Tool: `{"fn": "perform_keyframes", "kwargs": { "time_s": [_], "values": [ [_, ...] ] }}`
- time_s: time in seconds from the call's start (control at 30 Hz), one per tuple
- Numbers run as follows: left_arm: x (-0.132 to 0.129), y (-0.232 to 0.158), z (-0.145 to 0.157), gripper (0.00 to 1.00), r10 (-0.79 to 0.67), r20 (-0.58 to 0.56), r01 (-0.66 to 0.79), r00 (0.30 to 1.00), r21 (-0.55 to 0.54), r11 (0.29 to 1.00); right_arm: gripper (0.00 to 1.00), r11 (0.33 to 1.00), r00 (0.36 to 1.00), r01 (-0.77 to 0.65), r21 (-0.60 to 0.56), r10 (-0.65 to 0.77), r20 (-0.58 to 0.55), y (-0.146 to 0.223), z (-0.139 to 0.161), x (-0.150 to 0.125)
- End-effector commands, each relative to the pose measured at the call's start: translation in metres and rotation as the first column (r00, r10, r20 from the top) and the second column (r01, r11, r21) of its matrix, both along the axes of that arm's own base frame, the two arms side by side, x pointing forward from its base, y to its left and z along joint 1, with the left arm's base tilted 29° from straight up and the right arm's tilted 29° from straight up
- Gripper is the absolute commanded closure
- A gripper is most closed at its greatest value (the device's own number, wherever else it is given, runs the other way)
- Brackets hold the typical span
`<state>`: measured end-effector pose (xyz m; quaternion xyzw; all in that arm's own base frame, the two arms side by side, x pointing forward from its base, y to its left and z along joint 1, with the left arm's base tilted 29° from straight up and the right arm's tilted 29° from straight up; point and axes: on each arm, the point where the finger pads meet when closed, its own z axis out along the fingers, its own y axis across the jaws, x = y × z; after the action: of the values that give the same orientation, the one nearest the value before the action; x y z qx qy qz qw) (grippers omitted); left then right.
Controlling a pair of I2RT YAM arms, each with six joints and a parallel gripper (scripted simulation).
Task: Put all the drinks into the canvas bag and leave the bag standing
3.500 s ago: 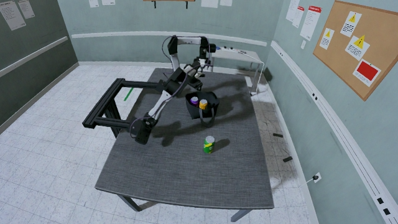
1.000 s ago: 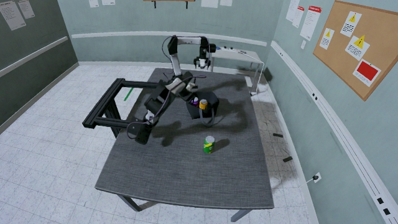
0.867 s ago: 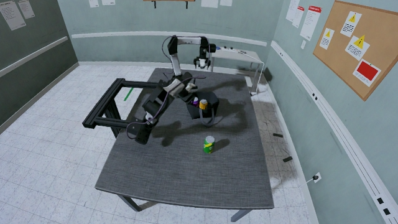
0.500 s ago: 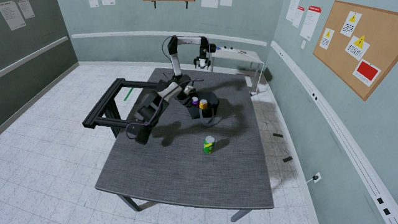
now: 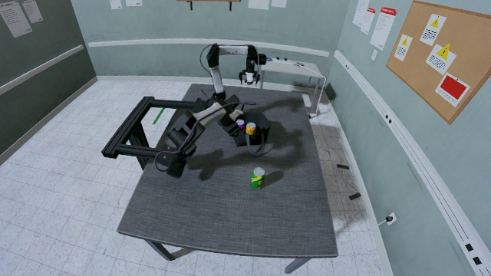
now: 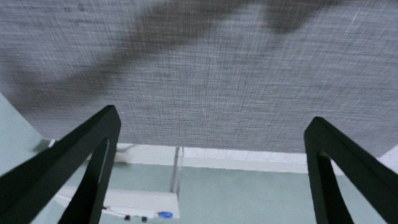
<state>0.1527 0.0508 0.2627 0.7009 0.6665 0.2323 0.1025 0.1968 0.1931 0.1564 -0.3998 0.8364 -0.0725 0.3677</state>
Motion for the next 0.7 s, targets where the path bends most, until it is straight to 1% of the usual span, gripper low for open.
{"fn": "perform_keyframes", "kwargs": {
  "time_s": [0.0,0.1,0.2,0.27,0.3,0.37,0.47,0.63,0.67],
  "values": [
    [0.001,0.003,0.010,0.00,0.021,0.024,-0.022,0.999,0.005,1.000,0.14,0.992,0.989,0.113,0.049,-0.108,-0.098,-0.023,0.007,0.007],
    [0.001,0.003,0.010,0.00,0.021,0.024,-0.022,0.999,0.005,1.000,0.14,0.971,0.962,0.231,0.068,-0.218,-0.165,-0.047,0.008,0.018],
    [0.001,0.003,0.010,0.00,0.021,0.024,-0.022,0.999,0.005,1.000,0.14,0.931,0.922,0.351,0.103,-0.324,-0.212,-0.072,0.015,0.027],
    [0.001,0.003,0.010,0.00,0.021,0.024,-0.022,0.999,0.005,1.000,0.14,0.931,0.922,0.351,0.103,-0.324,-0.212,-0.072,0.015,0.027],
    [0.001,0.003,0.010,0.00,0.021,0.024,-0.022,0.999,0.005,1.000,0.14,0.916,0.900,0.391,0.086,-0.362,-0.242,-0.079,0.010,0.031],
    [0.001,0.003,0.010,0.00,0.021,0.024,-0.022,0.999,0.005,1.000,0.14,0.877,0.857,0.472,0.092,-0.433,-0.279,-0.095,0.011,0.036],
    [0.001,0.003,0.010,0.00,0.021,0.024,-0.022,0.999,0.005,1.000,0.14,0.801,0.801,0.577,0.160,-0.515,-0.305,-0.122,0.028,0.036],
    [0.001,0.003,0.010,0.00,0.021,0.024,-0.022,0.999,0.005,1.000,0.14,0.643,0.661,0.740,0.197,-0.641,-0.391,-0.161,0.037,0.034],
    [0.001,0.003,0.010,0.00,0.021,0.024,-0.022,0.999,0.005,1.000,0.14,0.689,0.684,0.708,0.153,-0.617,-0.388,-0.153,0.025,0.042]
  ]
}}
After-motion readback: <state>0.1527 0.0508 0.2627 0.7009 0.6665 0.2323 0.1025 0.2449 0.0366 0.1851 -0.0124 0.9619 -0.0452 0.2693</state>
